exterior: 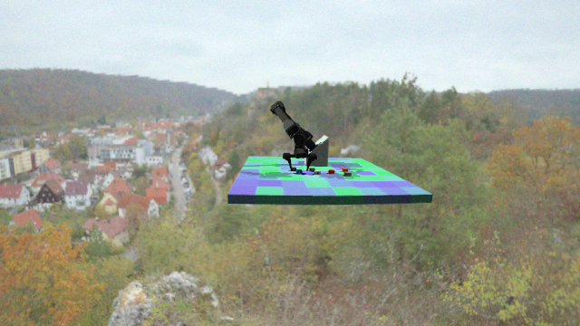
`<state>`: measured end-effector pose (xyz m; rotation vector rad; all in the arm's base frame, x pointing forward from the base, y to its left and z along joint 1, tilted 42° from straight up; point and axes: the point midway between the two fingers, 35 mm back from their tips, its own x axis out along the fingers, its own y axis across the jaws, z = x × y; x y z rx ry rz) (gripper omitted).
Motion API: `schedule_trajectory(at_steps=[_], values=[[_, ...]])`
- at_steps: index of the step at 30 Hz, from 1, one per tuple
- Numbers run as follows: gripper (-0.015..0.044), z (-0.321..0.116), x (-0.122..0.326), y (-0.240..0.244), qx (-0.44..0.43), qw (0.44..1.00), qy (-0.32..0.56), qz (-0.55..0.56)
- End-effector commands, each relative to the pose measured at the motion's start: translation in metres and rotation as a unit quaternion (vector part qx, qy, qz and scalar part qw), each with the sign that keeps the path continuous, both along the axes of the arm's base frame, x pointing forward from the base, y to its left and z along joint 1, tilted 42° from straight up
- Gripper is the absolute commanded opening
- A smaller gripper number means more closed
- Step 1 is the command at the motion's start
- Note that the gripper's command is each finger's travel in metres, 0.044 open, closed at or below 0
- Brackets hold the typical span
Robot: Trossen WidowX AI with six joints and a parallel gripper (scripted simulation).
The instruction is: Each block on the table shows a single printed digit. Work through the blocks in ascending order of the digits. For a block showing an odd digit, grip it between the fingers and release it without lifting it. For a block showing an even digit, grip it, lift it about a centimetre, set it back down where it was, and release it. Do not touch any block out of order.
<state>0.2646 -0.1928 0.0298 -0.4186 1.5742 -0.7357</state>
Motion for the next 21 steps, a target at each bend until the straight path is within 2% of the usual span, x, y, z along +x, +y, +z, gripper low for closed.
schedule_trajectory(at_steps=[1, 5, 7, 12, 16, 21], values=[[0.0400, 0.017, 0.005, 0.015, -0.001, 1.000, -0.002, 0.001], [0.0400, 0.026, 0.006, 0.022, -0.001, 1.000, -0.002, 0.001], [0.0348, 0.033, 0.009, 0.029, 0.000, 1.000, -0.002, 0.001], [0.0216, 0.083, 0.018, 0.074, 0.001, 1.000, -0.002, 0.001], [0.0120, 0.085, 0.018, 0.075, 0.001, 1.000, -0.002, 0.001], [0.0120, 0.085, 0.018, 0.075, 0.001, 1.000, -0.002, 0.001]])
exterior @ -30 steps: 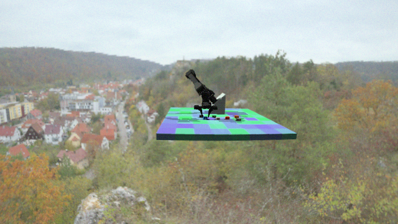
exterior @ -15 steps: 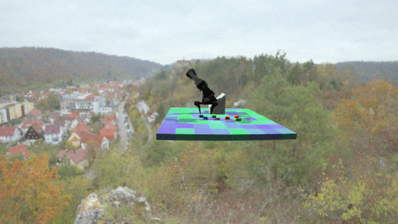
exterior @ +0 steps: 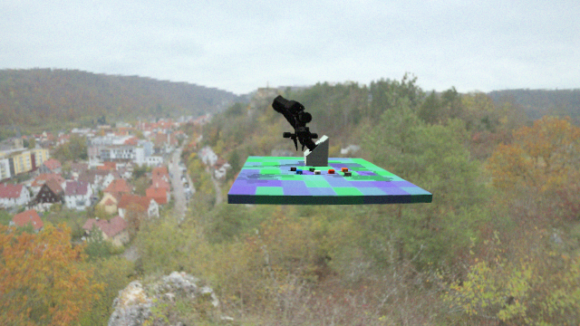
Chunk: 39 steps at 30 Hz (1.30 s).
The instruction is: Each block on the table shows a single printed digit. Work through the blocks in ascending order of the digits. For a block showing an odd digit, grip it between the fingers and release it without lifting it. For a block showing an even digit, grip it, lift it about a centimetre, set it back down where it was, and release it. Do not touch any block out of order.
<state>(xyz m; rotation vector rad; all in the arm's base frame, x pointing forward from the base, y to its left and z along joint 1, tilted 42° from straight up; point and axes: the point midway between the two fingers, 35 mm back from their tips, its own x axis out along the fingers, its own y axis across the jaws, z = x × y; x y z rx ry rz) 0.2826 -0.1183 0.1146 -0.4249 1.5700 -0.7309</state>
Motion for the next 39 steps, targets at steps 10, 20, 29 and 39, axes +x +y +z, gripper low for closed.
schedule_trajectory(at_steps=[10, 20, 29, 39], values=[[0.0120, -0.057, 0.058, 0.068, 0.015, 1.000, -0.006, 0.000], [0.0120, -0.169, 0.084, 0.182, 0.009, 1.000, -0.006, -0.003], [0.0172, -0.182, 0.084, 0.176, 0.009, 1.000, -0.006, -0.003], [0.0400, -0.232, 0.073, 0.131, 0.007, 1.000, -0.006, -0.003]])
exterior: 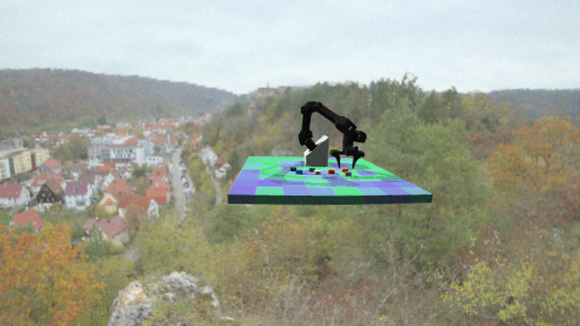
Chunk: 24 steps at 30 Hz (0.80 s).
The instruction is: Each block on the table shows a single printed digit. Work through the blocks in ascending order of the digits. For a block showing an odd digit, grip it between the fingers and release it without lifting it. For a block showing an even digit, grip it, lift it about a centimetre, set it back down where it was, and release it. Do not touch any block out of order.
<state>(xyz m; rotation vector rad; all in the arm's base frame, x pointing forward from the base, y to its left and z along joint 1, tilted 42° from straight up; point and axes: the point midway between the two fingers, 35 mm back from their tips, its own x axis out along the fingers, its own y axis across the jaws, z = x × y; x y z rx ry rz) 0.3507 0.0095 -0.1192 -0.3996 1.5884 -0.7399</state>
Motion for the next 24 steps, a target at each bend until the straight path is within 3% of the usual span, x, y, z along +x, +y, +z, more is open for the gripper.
schedule_trajectory(at_steps=[1, 24], values=[[0.0400, 0.002, 0.005, 0.004, 0.001, 1.000, -0.010, 0.010], [0.0400, -0.024, 0.000, -0.019, 0.000, 1.000, -0.010, 0.010]])
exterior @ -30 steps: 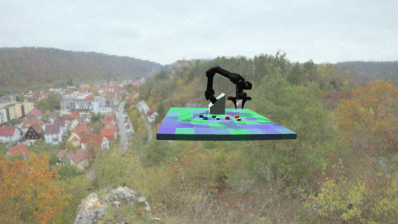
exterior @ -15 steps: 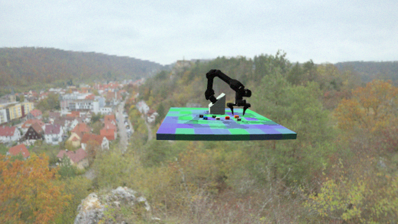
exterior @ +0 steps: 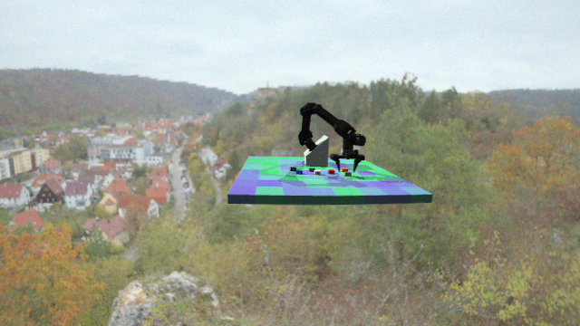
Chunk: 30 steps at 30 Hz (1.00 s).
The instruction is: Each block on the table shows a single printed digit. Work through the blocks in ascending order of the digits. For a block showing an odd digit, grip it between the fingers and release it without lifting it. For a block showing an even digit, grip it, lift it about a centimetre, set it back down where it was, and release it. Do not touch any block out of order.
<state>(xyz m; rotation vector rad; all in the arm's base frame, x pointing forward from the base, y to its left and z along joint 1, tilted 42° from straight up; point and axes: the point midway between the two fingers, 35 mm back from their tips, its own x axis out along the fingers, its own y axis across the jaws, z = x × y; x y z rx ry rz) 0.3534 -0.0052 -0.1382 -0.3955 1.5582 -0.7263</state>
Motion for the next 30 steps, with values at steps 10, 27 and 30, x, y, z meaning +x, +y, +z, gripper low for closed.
schedule_trajectory(at_steps=[10, 27, 30], values=[[0.0216, -0.0062, -0.0030, -0.0056, -0.003, 1.000, 0.005, 0.002], [0.0120, -0.0062, -0.0030, -0.0056, -0.003, 1.000, 0.005, 0.002], [0.0120, -0.0062, -0.0030, -0.0056, -0.003, 1.000, 0.005, 0.002]])
